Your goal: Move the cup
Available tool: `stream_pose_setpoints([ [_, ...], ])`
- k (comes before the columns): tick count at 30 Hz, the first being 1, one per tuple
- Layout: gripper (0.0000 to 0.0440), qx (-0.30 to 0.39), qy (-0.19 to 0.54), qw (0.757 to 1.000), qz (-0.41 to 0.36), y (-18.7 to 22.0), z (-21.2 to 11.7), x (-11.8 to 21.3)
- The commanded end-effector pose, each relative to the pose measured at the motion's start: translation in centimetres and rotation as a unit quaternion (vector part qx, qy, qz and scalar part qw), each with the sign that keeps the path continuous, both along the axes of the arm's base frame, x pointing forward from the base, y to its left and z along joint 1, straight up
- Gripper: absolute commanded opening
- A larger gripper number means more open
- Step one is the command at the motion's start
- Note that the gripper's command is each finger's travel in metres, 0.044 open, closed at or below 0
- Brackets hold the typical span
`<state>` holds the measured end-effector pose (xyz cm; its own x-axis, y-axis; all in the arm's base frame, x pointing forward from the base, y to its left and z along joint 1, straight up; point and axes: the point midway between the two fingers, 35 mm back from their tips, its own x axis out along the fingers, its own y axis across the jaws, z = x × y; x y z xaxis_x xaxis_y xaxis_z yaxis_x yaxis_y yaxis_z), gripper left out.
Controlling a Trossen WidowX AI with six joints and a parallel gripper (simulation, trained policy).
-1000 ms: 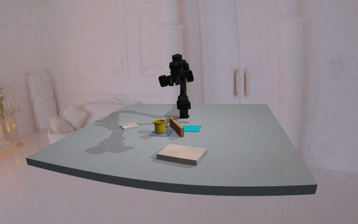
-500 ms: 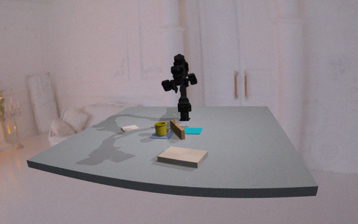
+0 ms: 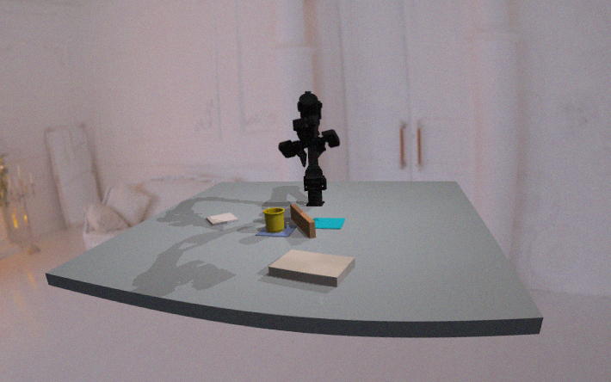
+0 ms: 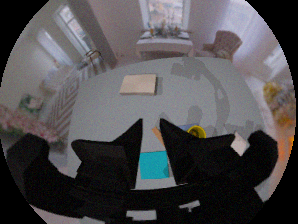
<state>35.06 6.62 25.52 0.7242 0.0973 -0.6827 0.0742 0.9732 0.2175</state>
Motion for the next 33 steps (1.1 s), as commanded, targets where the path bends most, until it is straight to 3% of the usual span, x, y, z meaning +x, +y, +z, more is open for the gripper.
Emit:
stream_pose_setpoints([
  [1, 0.0117, -0.004, 0.027, 1.0, -0.004, 0.1, -0.5, 0.2],
  [19, 0.0132, -0.046, 0.16, 0.986, -0.001, -0.6, -3.2, 0.0],
  [33, 0.0117, -0.089, 0.256, 0.962, 0.014, -2.5, -5.5, -0.2],
])
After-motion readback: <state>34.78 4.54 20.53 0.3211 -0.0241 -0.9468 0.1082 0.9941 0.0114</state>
